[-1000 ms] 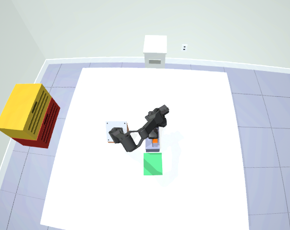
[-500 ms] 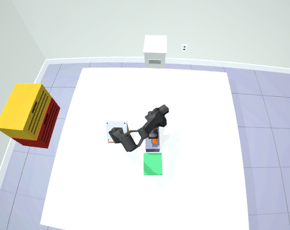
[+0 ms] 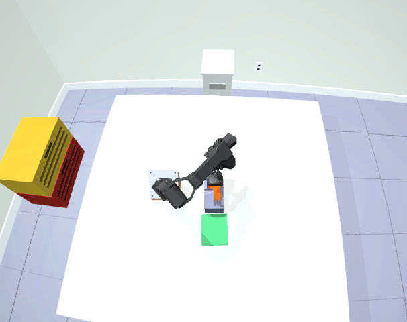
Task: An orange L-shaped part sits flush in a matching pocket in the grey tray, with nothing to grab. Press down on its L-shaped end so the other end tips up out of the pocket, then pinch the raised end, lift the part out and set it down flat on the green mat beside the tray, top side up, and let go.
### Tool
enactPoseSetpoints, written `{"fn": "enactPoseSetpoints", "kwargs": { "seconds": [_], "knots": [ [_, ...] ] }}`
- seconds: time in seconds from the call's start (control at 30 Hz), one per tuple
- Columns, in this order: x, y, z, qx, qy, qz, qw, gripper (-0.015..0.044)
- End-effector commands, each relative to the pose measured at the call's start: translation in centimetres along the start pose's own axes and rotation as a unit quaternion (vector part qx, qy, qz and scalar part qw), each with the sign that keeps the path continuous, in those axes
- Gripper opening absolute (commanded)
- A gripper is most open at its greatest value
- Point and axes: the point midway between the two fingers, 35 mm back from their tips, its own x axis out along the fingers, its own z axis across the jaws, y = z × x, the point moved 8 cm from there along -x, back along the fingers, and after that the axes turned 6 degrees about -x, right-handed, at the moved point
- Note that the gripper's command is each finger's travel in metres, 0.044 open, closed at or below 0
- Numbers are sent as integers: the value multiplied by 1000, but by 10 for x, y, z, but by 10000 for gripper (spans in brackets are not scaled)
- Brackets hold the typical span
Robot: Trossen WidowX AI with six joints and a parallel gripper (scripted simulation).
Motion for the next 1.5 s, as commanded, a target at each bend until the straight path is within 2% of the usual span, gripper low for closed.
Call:
{"fn": "enactPoseSetpoints", "kwargs": {
  "seconds": [0.0,0.93,0.97,1.07,1.2,1.33,1.47],
  "knots": [
    [-34,4,-6,5,-4,-4,1000,180],
    [-32,2,-5,3,-6,-12,1000,180],
    [-32,2,-5,12,-6,-12,1000,206],
    [-32,1,-13,91,-7,-11,996,280],
    [-33,0,-33,279,-8,-8,960,280],
    [-34,-1,-54,477,-7,-4,879,280],
    [-34,1,-76,654,-5,-2,757,280]
  ]
}}
